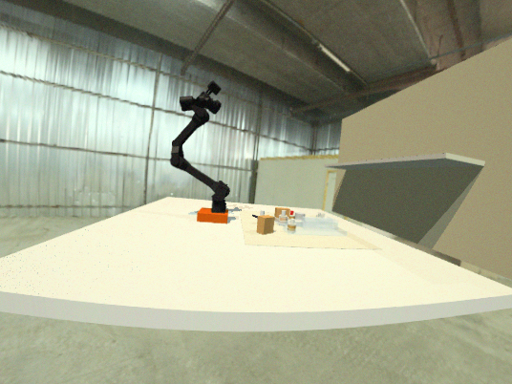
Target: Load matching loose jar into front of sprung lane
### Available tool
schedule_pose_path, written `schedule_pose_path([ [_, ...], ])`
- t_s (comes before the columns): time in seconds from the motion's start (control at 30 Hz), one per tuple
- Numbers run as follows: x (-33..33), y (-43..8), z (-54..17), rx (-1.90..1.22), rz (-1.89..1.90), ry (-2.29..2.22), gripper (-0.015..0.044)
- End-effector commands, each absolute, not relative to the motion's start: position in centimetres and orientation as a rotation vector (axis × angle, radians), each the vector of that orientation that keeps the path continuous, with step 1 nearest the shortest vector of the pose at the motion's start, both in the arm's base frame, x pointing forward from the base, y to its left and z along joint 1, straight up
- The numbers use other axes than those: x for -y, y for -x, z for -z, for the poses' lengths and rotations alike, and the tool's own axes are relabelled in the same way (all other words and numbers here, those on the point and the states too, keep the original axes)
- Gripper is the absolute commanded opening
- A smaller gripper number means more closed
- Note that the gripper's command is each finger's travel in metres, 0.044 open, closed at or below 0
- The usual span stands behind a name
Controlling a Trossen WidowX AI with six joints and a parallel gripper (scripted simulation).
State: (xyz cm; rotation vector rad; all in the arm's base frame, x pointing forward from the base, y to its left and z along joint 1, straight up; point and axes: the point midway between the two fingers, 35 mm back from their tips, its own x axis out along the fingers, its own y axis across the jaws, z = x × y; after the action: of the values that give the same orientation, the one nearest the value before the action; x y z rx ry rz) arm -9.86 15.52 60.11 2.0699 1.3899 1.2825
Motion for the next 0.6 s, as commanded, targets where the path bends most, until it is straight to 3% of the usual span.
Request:
schedule_pose_path([
  [0.0,-15.5,9.7,-60.2,-1.395,-1.280,-2.079,0.0426],
  [0.13,-14.3,6.2,-61.1,-1.510,-1.204,-2.300,0.0440],
  [0.57,-7.5,-13.6,-59.1,-1.855,-0.518,-3.534,0.0440],
])
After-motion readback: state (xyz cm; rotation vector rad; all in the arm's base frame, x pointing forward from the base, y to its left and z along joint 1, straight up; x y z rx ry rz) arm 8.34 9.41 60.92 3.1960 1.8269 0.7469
